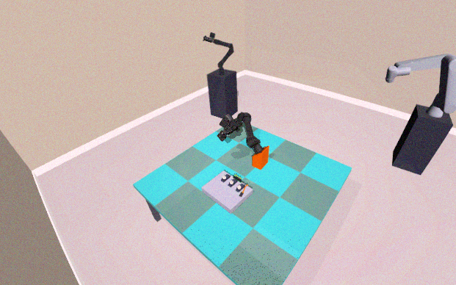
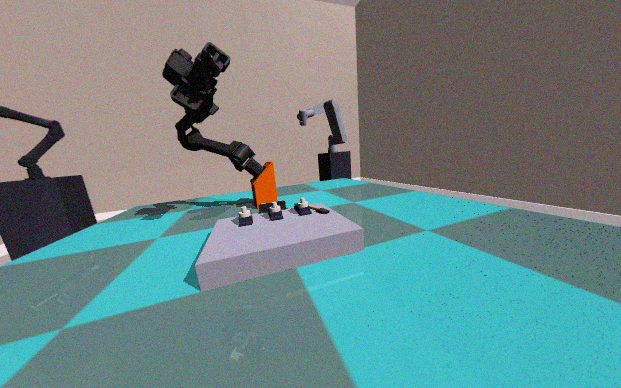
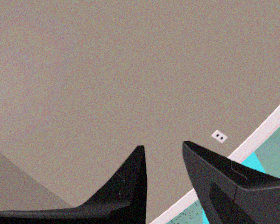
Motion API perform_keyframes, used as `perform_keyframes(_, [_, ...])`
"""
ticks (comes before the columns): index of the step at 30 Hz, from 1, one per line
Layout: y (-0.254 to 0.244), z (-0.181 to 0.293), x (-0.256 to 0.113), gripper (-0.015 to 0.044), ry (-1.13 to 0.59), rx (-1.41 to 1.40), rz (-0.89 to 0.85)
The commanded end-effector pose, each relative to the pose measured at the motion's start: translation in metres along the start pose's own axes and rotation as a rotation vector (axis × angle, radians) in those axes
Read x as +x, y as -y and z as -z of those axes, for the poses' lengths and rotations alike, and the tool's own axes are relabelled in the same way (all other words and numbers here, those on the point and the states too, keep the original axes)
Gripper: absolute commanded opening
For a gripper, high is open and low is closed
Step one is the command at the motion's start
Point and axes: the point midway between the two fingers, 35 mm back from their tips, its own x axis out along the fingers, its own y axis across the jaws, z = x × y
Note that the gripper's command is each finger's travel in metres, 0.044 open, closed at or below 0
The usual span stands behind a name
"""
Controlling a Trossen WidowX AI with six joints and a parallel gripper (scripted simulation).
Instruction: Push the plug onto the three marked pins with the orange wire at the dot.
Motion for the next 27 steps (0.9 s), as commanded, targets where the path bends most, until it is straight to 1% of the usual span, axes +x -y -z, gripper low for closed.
perform_keyframes(1, [0.022,-0.013,0.009,0.0115,0.009,-0.07,0.051])
perform_keyframes(8, [0.067,-0.033,0.017,0.0115,0.01,-0.189,0.148])
perform_keyframes(11, [0.069,-0.028,0.022,0.0115,-0.023,-0.18,0.159])
perform_keyframes(18, [0.081,0.01,0.056,0.0115,-0.228,-0.14,0.227])
perform_keyframes(27, [0.095,0.073,0.092,0.0115,-0.518,-0.122,0.334])
